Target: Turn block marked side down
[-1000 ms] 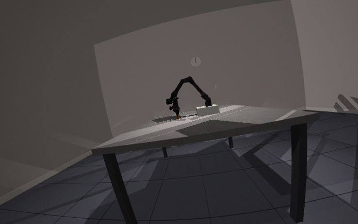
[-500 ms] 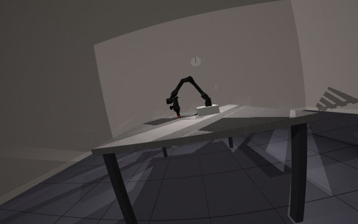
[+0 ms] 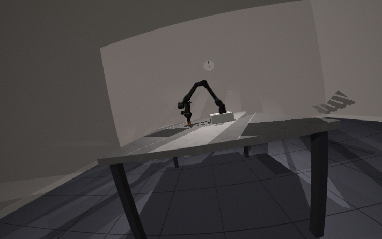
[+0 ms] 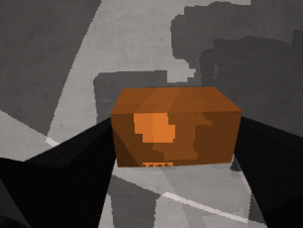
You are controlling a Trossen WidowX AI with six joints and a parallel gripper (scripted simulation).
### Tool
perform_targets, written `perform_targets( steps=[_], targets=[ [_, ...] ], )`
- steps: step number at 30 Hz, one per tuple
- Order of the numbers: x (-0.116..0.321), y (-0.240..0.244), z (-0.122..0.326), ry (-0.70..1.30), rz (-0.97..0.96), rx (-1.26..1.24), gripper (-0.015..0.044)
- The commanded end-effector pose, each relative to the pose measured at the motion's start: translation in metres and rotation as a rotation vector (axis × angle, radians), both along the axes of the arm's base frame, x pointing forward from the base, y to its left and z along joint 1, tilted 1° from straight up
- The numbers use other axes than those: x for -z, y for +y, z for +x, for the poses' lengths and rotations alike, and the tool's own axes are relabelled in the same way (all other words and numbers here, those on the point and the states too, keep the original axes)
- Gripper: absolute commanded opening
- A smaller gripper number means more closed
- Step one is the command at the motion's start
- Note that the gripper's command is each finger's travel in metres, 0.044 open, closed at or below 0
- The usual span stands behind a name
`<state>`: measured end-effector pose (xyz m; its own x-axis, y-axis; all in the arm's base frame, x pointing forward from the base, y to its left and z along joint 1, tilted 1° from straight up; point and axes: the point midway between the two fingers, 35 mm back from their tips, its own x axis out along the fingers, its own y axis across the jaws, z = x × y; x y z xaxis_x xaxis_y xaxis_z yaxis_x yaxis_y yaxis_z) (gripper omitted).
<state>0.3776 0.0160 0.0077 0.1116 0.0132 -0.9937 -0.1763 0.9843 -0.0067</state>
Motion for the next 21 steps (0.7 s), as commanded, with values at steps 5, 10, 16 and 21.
perform_targets(
  steps=[5,10,16,21],
  targets=[
    [0.0064,0.0000,-0.0016,-0.107,0.028,0.010,0.0000],
    [0.0087,-0.0001,-0.0017,-0.181,0.042,0.010,0.0000],
    [0.0098,-0.0003,-0.0026,-0.271,0.057,0.006,0.0000],
    [0.0095,-0.0005,-0.0045,-0.346,0.067,0.002,0.0000]
  ],
)
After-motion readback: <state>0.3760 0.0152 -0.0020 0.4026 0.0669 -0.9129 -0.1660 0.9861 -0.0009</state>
